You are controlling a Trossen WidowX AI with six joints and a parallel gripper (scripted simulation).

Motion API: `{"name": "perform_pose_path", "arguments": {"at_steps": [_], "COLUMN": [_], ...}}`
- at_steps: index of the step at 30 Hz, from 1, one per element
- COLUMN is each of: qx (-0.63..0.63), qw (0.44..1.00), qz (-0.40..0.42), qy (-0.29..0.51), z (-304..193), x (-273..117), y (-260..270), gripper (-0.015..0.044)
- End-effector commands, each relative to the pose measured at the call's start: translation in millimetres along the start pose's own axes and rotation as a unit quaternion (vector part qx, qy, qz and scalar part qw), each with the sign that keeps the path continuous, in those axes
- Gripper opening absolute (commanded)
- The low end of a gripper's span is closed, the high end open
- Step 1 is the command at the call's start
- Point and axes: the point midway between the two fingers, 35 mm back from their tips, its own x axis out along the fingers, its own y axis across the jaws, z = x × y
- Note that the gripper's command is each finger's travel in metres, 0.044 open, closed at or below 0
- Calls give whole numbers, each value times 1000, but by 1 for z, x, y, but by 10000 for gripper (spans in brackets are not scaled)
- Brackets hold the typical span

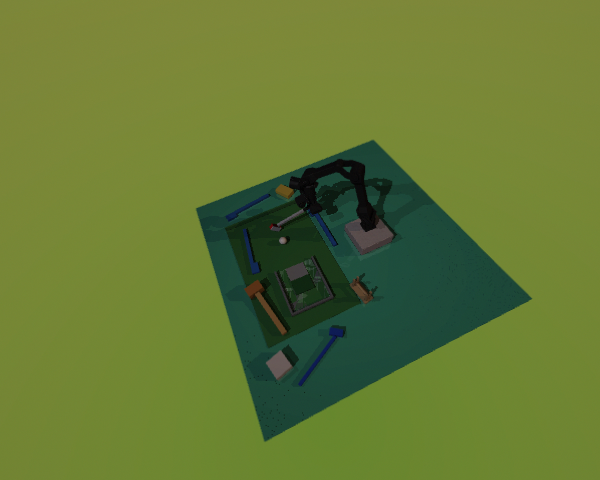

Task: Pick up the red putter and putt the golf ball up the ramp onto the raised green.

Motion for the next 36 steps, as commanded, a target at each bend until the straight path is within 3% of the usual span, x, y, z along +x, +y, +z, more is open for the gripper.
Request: {"name": "perform_pose_path", "arguments": {"at_steps": [1, 9, 15, 26, 36], "qx": [-3, -2, -2, -2, -5], "qw": [1000, 1000, 1000, 1000, 1000], "qz": [3, 4, 4, 4, 8], "qy": [0, -2, -2, -2, 3], "z": [6, -1, 0, -1, -3], "x": [-1, -1, -9, -60, -51], "y": [34, 132, 134, 133, 134], "gripper": [0, 0, 0, 0, 0]}}
